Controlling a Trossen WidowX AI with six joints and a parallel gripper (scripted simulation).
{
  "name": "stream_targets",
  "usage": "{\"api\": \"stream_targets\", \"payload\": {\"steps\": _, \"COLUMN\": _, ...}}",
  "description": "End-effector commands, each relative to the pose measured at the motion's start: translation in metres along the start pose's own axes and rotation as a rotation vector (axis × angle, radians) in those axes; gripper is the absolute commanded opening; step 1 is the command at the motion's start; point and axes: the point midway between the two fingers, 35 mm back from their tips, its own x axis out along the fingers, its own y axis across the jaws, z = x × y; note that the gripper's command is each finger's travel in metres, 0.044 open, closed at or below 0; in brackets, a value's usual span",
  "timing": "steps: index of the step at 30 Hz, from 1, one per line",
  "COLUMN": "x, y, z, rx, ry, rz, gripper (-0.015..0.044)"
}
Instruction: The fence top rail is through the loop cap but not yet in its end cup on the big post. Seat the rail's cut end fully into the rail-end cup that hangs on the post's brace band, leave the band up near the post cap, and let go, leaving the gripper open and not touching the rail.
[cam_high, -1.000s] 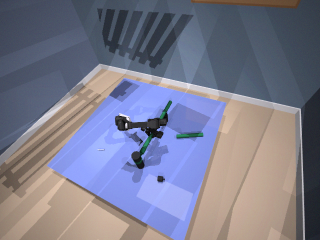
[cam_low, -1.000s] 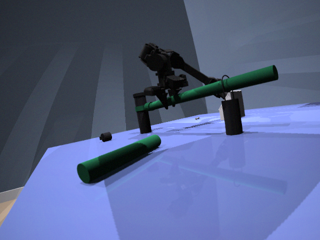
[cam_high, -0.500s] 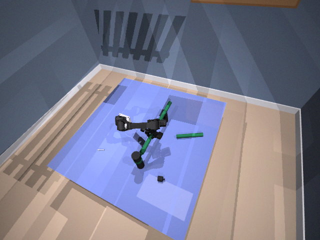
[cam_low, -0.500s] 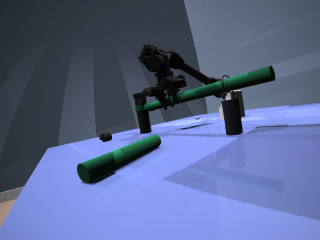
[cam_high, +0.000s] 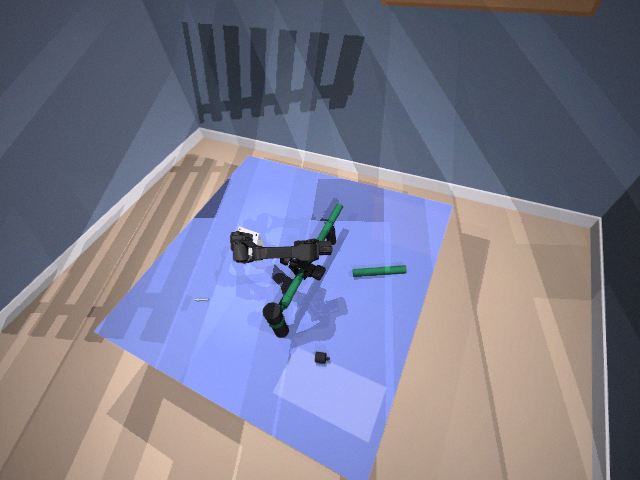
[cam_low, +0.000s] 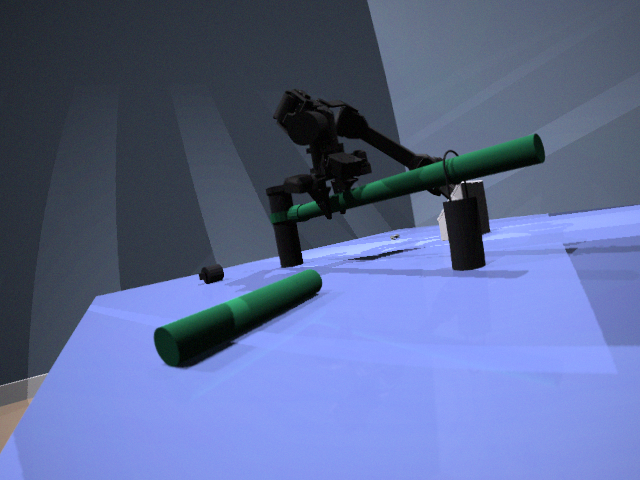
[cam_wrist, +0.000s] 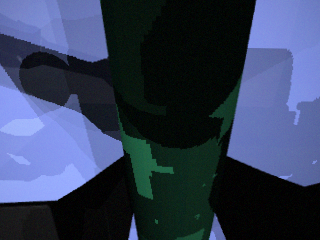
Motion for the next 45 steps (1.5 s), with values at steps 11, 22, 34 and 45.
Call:
{"api": "stream_targets", "payload": {"steps": 11, "x": -0.004, "y": -0.001, "z": -0.015, "rx": 0.004, "ry": 0.007, "rz": -0.021, "gripper": 0.0}}
{"api": "stream_targets", "payload": {"steps": 22, "x": -0.004, "y": -0.001, "z": -0.021, "rx": 0.004, "ry": 0.006, "rz": -0.024, "gripper": 0.0}}
{"api": "stream_targets", "payload": {"steps": 34, "x": 0.001, "y": -0.001, "z": -0.014, "rx": -0.001, "ry": 0.001, "rz": -0.005, "gripper": 0.0079}}
{"api": "stream_targets", "payload": {"steps": 45, "x": -0.01, "y": 0.001, "z": -0.007, "rx": -0.002, "ry": -0.009, "rz": -0.027, "gripper": 0.0368}}
